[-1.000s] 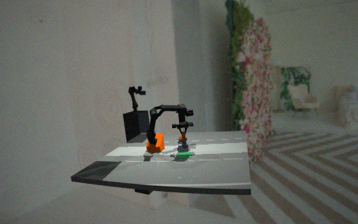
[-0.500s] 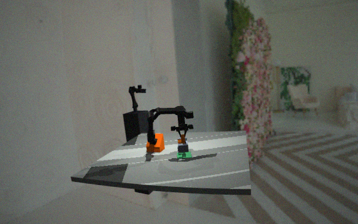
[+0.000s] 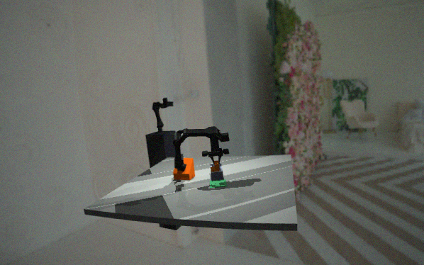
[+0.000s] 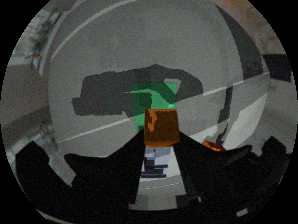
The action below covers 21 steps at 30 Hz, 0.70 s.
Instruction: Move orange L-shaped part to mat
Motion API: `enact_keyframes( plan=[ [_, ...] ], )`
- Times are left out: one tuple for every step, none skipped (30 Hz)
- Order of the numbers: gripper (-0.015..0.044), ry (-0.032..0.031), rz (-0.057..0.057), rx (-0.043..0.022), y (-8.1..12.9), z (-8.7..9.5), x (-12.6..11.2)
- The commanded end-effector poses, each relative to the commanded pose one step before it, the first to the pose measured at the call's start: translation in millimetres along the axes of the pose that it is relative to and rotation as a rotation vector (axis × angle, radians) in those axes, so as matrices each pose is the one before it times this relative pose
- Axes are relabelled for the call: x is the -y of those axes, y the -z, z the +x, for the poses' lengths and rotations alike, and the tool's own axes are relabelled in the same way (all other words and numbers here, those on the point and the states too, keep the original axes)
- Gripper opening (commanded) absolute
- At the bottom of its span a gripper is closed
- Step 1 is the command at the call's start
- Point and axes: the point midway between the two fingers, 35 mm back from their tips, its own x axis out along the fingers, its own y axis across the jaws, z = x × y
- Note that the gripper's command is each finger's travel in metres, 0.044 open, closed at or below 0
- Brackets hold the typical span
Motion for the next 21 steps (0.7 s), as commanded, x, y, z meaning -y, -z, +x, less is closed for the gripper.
enact_keyframes(
  plan=[
    [0.0,0.00671,-0.006,0.00177,-0.4,6.6,1.46],
    [0.0,-0.00002,0.0,0.00006,-0.02,1.54,-0.01],
    [0.0,-0.00002,0.0,0.00006,-0.02,1.52,-0.01],
    [0.0,-0.00001,0.0,0.00006,-0.02,1.51,-0.01],
    [0.0,-0.00001,0.0,0.00006,-0.02,1.52,0.0],
    [0.0,-0.00001,0.0,0.00006,-0.02,1.54,0.0],
    [0.0,-0.00001,0.0,0.00006,-0.02,1.55,0.0],
    [0.0,-0.00001,0.0,0.00006,-0.02,1.55,0.0],
    [0.0,-0.00001,0.0,0.00007,-0.02,1.56,0.0],
    [0.0,-0.00001,0.0,0.00007,-0.02,1.55,0.0],
    [0.0,-0.00001,0.0,0.00007,-0.01,1.55,0.0],
    [0.0,-0.00001,0.0,0.00007,-0.01,1.55,0.0],
    [0.0,-0.00001,0.0,0.00007,-0.01,1.55,0.0],
    [0.0,-0.00001,0.0,0.00007,-0.01,1.54,0.0],
    [0.0,-0.00001,0.0,0.00007,-0.01,1.54,0.0],
    [0.0,-0.00001,0.0,0.00007,-0.01,1.54,0.0],
    [0.0,0.0,0.0,0.00007,-0.01,1.54,0.0],
    [0.0,0.0,0.0,0.00007,-0.01,1.54,0.0],
    [0.0,0.0,0.0,0.00007,-0.01,1.54,0.0],
    [0.0,0.0,0.0,0.00007,-0.01,1.54,0.0],
    [0.0,0.0,0.0,0.00007,-0.01,1.54,0.0]
  ],
)
